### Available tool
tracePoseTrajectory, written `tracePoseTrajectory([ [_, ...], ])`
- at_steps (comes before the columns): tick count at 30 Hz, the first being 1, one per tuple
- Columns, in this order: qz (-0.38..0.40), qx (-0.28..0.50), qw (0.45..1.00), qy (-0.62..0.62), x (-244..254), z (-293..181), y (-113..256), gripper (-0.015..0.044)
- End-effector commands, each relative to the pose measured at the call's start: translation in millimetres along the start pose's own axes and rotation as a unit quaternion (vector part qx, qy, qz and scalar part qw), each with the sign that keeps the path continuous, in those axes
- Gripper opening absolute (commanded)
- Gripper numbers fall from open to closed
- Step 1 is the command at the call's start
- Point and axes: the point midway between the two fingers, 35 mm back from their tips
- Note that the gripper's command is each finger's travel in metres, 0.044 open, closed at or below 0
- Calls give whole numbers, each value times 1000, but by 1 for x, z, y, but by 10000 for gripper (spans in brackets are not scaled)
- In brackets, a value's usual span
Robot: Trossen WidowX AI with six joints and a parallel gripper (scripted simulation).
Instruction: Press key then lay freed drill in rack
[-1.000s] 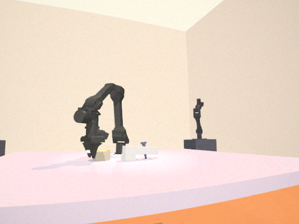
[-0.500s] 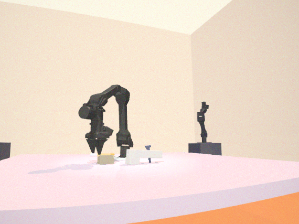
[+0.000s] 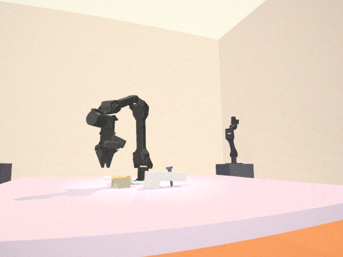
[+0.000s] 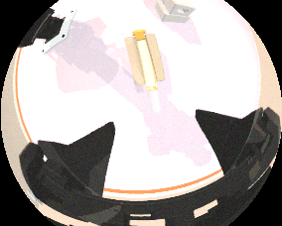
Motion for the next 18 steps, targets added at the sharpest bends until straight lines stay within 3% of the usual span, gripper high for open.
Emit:
tracePoseTrajectory([
  [1,-15,43,995,-84,32,-37,-8,440],
  [10,-50,184,934,-301,148,-118,-15,440],
  [18,-50,315,824,-468,279,-140,-6,440],
])
Point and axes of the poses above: the point midway between the two fingers, 35 mm back from their tips, its own y axis back along the fingers, its own x axis across the jaws, z = x × y, and after that the axes turned 1 degree about -y, right-handed
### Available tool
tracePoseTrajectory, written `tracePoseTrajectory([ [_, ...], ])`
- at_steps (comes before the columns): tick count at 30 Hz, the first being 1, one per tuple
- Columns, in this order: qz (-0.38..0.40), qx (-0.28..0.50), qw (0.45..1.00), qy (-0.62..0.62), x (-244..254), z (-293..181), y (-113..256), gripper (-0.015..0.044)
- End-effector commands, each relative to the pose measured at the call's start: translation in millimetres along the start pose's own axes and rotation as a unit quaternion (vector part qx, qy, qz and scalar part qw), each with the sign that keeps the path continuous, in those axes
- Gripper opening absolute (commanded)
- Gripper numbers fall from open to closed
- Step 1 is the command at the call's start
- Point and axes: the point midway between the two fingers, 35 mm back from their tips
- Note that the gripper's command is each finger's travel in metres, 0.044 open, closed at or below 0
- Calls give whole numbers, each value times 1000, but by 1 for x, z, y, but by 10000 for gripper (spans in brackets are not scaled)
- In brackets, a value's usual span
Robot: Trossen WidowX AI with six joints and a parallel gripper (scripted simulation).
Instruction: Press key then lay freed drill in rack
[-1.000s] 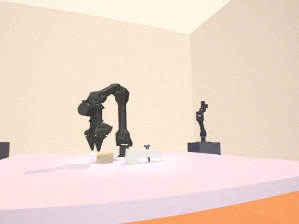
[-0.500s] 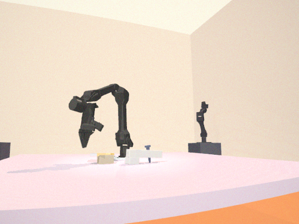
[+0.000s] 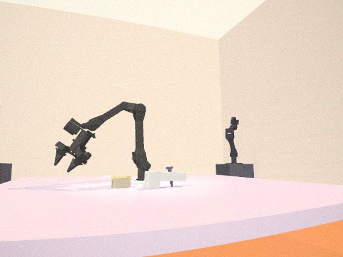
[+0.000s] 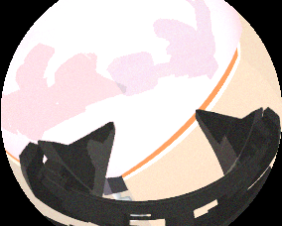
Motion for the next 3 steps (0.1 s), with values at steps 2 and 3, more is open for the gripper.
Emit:
tracePoseTrajectory([
  [2,-5,103,988,-112,55,-67,1,440],
  [3,-5,124,983,-132,68,-79,2,440],
])
Point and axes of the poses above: the point midway between the two fingers, 35 mm back from their tips, its own y axis back along the fingers, its own x axis across the jaws, z = x × y, and after that the axes turned 1 degree about -y, right-handed
